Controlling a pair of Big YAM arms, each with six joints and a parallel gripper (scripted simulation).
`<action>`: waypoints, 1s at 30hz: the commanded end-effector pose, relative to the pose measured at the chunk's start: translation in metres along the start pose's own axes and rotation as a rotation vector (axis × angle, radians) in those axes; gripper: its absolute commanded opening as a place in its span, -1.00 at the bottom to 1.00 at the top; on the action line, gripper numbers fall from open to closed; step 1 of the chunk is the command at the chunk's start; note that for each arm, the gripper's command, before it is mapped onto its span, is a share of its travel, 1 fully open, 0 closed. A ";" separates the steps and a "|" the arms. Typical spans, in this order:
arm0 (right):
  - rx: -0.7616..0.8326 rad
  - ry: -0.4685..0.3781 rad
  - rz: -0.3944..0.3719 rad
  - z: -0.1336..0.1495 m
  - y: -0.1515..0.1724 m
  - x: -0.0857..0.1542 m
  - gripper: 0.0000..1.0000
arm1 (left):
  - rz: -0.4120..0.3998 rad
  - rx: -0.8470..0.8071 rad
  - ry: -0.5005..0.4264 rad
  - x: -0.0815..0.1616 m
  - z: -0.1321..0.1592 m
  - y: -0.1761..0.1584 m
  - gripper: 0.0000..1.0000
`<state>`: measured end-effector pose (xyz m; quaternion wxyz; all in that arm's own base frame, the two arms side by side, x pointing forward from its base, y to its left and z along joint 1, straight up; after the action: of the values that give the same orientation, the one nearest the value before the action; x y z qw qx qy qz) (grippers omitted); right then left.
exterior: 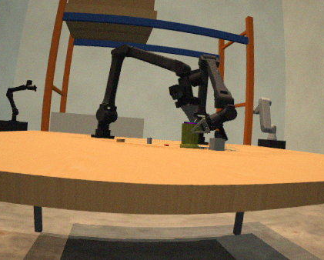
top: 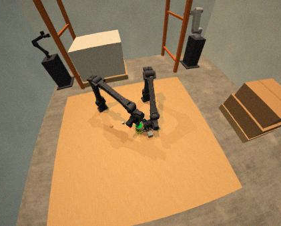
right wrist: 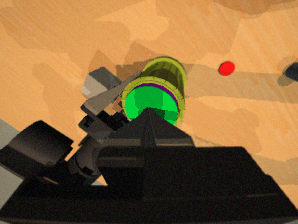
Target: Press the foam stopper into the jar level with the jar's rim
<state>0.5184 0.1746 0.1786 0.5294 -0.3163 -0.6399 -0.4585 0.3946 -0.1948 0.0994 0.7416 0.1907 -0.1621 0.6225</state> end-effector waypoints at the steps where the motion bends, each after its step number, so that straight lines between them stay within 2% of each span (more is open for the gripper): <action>1: 0.023 0.005 0.012 0.006 -0.001 -0.015 -1.00 | 0.002 -0.001 -0.007 -0.007 0.005 -0.013 0.28; 4: 0.023 0.004 -0.001 0.006 0.004 -0.012 -1.00 | 0.002 -0.001 -0.007 -0.007 0.005 -0.013 0.28; 5: 0.010 0.002 -0.002 0.002 0.006 -0.005 -1.00 | 0.002 -0.001 -0.007 -0.007 0.005 -0.013 0.28; 6: 0.023 0.005 0.020 0.006 -0.003 -0.016 -1.00 | 0.002 -0.001 -0.007 -0.007 0.005 -0.013 0.28; 30: 0.022 0.005 0.016 0.006 -0.004 -0.026 -1.00 | 0.002 -0.001 -0.007 -0.007 0.005 -0.013 0.28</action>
<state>0.5180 0.1744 0.1733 0.5280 -0.3146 -0.6409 -0.4599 0.3946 -0.1948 0.0994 0.7416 0.1907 -0.1621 0.6225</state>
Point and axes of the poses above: on each arm, the point where the finger pads meet when closed, its own x axis back along the fingers, its own y axis across the jaws, z = x × y, the point moved 6 cm from there along x, back along the fingers, and after that the axes turned 6 degrees about x, right-handed, at the moved point
